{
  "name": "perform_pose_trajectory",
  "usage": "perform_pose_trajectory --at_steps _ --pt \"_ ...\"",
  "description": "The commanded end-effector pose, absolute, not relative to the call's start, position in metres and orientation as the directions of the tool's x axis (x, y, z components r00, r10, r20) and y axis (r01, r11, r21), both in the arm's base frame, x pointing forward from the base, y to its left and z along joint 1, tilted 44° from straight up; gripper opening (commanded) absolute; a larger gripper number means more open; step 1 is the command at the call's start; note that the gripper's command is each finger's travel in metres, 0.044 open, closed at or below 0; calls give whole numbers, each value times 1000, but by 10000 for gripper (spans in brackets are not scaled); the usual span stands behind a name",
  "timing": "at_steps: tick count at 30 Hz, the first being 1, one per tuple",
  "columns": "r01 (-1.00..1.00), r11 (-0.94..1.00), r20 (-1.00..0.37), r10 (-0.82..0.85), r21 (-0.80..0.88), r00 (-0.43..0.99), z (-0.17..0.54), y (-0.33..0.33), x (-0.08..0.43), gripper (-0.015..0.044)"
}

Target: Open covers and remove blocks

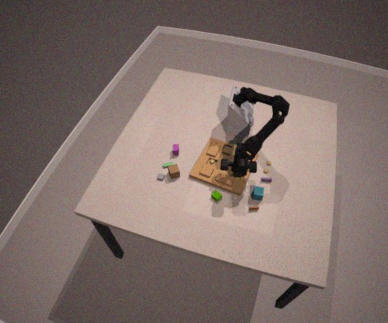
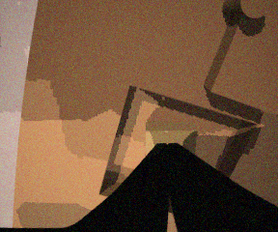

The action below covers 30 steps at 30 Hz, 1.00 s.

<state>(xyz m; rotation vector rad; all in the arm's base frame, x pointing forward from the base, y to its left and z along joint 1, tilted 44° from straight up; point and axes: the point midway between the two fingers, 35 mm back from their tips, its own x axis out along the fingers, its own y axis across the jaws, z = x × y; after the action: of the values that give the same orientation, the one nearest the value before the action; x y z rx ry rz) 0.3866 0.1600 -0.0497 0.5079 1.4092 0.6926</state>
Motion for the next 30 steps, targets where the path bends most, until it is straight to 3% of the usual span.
perform_pose_trajectory --at_steps 1,30 --pt "-131 710 -714 699 692 17 -52 160 384 0" --pt "-127 709 -713 701 693 20 -47 156 387 0"
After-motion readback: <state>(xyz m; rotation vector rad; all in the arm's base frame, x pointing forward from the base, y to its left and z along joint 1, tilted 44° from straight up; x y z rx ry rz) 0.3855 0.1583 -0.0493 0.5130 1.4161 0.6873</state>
